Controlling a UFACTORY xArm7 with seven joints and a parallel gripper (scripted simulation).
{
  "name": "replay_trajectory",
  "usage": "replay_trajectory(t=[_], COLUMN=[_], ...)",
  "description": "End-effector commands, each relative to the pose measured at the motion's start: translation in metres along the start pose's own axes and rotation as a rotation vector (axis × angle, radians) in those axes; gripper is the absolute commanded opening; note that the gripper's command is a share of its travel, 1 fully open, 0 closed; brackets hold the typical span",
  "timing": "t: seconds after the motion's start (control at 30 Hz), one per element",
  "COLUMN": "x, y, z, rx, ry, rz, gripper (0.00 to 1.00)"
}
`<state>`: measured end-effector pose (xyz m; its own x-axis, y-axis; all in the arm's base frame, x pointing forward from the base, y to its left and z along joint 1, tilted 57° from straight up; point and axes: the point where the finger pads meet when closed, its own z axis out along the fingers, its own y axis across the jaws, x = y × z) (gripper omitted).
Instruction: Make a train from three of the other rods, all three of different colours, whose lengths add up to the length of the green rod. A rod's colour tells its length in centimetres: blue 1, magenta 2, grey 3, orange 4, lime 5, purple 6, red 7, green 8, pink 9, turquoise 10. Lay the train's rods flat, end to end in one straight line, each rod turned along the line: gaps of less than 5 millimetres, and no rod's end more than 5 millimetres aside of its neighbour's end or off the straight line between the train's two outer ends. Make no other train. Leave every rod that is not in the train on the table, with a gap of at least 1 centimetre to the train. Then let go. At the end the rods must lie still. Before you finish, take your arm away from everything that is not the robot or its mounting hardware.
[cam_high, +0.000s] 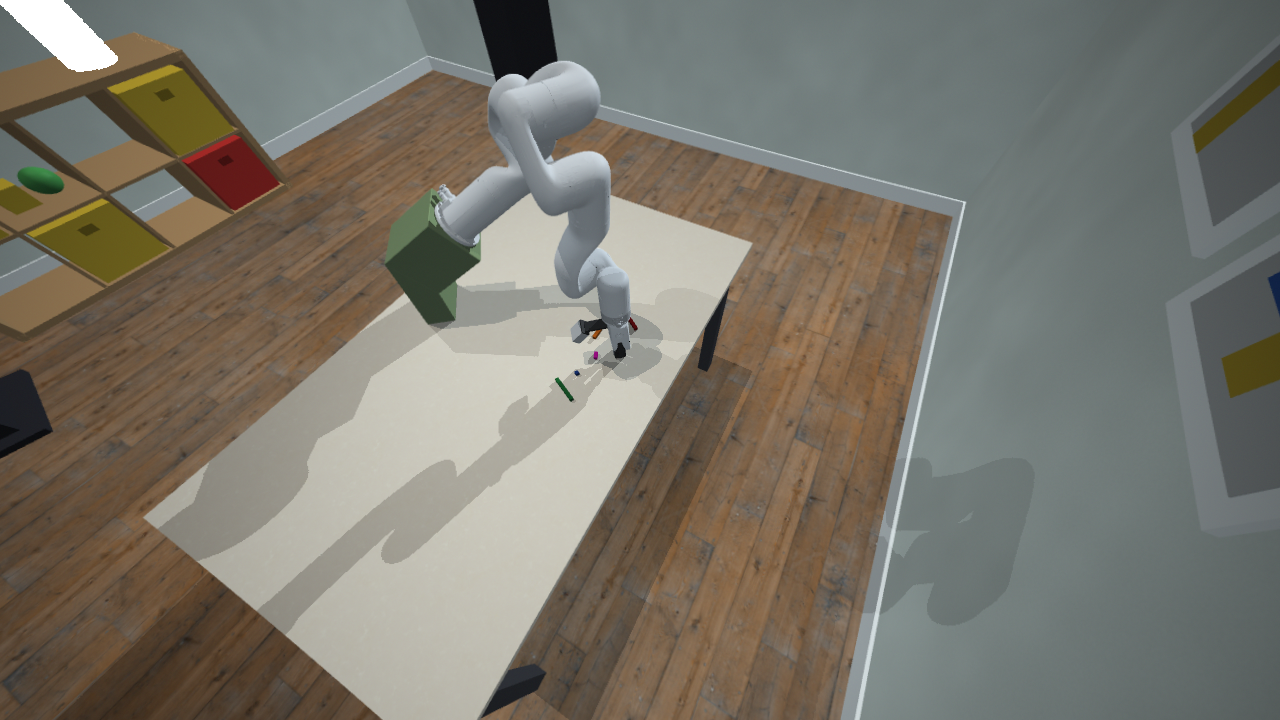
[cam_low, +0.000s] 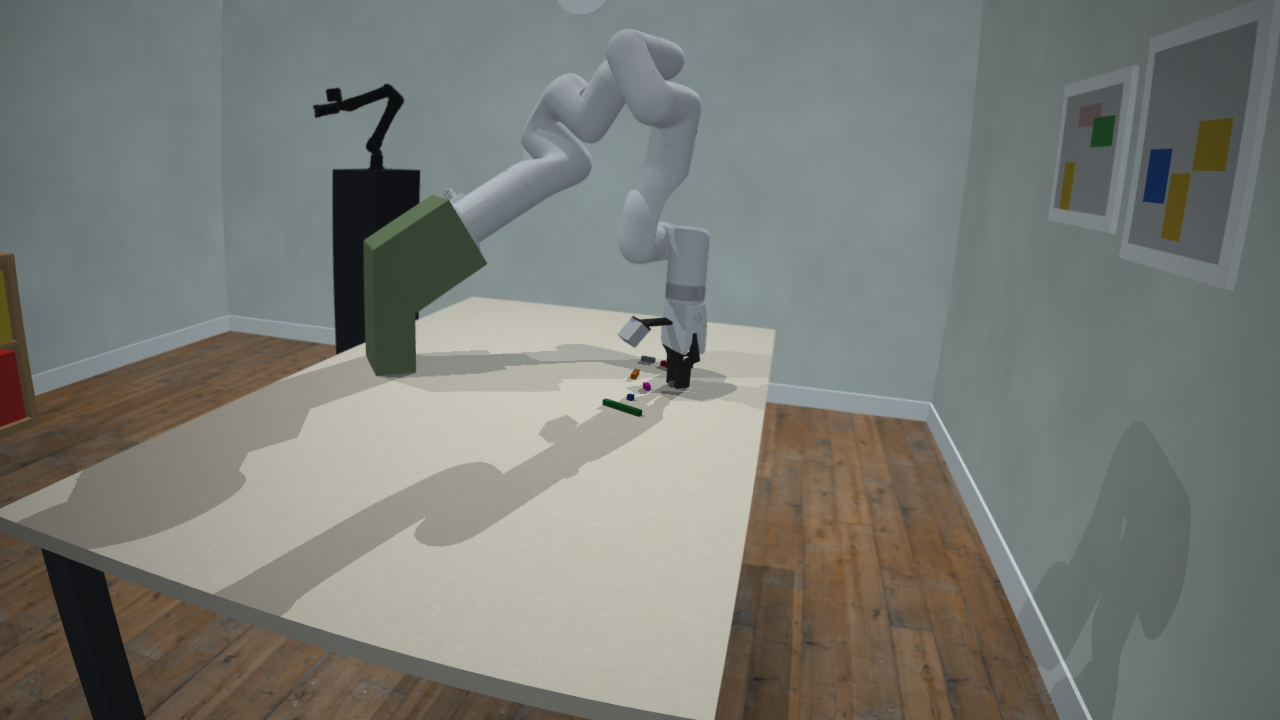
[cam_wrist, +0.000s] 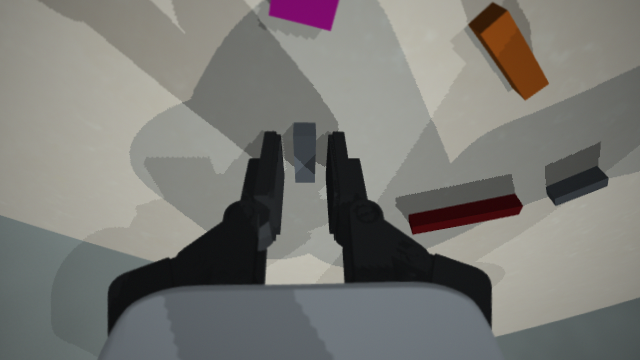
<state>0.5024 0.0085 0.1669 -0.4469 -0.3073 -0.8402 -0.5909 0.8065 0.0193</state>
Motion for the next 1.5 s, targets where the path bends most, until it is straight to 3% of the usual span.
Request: replay_trajectory(t=[0.0,0.63,0.67,1.47], x=[-0.0001,-0.0001,-0.0001,-0.0001], y=[-0.001,-0.001,-0.001,-0.001], z=[-0.0004,-0.0004,-0.0004,-0.0004], rx=[0.002,0.002,0.002,0.002], ry=[-0.001,-0.001,-0.001,-0.001], rz=[0.0,0.0,0.0,0.0], gripper=[0.24,0.24,0.04,0.04])
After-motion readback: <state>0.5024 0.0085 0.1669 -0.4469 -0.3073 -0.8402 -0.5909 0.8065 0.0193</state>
